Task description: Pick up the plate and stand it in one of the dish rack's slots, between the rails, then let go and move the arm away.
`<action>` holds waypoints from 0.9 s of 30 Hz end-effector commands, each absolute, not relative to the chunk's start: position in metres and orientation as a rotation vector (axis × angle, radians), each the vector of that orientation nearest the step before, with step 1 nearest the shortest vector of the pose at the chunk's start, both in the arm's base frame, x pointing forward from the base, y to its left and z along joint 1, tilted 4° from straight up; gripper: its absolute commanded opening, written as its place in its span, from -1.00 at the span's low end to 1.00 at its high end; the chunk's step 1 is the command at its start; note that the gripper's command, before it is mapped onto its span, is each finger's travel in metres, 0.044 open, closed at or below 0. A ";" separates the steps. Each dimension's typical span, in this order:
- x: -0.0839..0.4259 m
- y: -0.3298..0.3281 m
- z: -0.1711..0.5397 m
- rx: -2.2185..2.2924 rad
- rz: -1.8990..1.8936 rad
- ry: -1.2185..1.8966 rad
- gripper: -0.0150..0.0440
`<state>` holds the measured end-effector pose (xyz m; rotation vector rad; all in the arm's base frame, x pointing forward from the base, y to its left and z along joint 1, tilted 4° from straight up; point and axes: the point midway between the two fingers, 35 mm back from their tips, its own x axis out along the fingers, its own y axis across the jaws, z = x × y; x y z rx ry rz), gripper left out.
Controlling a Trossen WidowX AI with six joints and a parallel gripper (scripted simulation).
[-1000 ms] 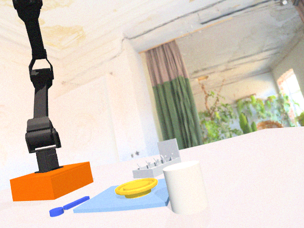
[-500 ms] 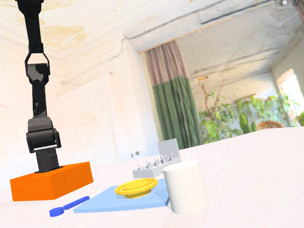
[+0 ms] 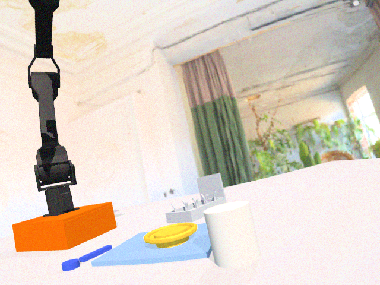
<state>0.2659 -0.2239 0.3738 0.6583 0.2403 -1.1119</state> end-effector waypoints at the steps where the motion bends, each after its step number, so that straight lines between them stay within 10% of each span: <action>1: 0.280 -0.216 0.356 0.605 -1.062 0.355 0.86; 27: 0.334 -0.134 0.254 0.183 -0.570 1.035 0.86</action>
